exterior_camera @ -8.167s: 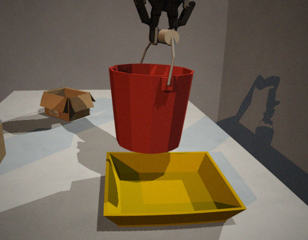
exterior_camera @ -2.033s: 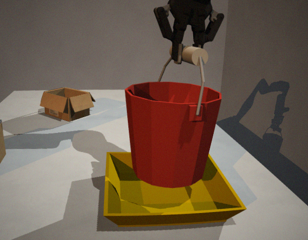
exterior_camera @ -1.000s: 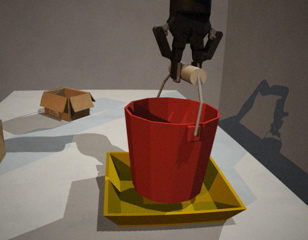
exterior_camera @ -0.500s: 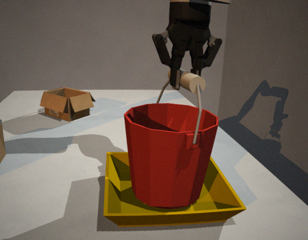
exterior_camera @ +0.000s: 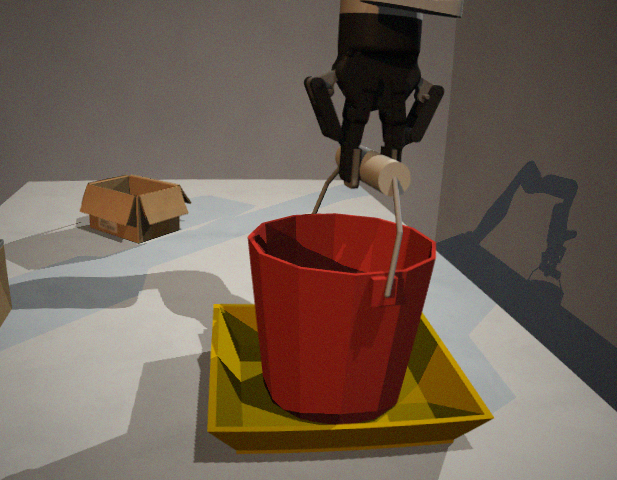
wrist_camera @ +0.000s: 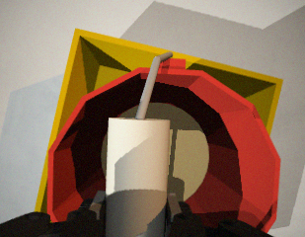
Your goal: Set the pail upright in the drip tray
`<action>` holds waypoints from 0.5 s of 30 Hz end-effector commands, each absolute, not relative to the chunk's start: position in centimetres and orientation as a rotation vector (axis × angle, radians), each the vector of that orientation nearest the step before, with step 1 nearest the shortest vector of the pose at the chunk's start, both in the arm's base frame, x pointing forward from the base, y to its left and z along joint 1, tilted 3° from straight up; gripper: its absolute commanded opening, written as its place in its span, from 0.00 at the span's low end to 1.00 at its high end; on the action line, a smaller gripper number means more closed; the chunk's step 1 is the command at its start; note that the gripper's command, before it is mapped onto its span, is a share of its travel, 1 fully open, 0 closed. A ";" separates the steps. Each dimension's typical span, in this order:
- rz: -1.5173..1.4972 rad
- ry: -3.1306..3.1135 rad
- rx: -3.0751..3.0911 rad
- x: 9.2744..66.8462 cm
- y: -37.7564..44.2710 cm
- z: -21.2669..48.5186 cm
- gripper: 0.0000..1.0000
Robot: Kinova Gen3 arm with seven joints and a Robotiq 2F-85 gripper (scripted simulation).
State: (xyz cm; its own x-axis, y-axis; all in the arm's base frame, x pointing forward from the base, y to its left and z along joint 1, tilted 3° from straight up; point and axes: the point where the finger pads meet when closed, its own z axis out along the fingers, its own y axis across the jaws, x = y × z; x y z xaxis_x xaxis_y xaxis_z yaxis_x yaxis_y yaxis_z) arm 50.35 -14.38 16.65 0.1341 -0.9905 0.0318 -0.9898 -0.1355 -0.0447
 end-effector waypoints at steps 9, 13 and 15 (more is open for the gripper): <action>-0.084 2.056 -2.356 50.4 -14.4 16.5 0.10; -0.084 2.056 -2.356 50.4 -14.4 16.5 0.10; -0.084 2.056 -2.356 50.4 -14.4 16.5 0.10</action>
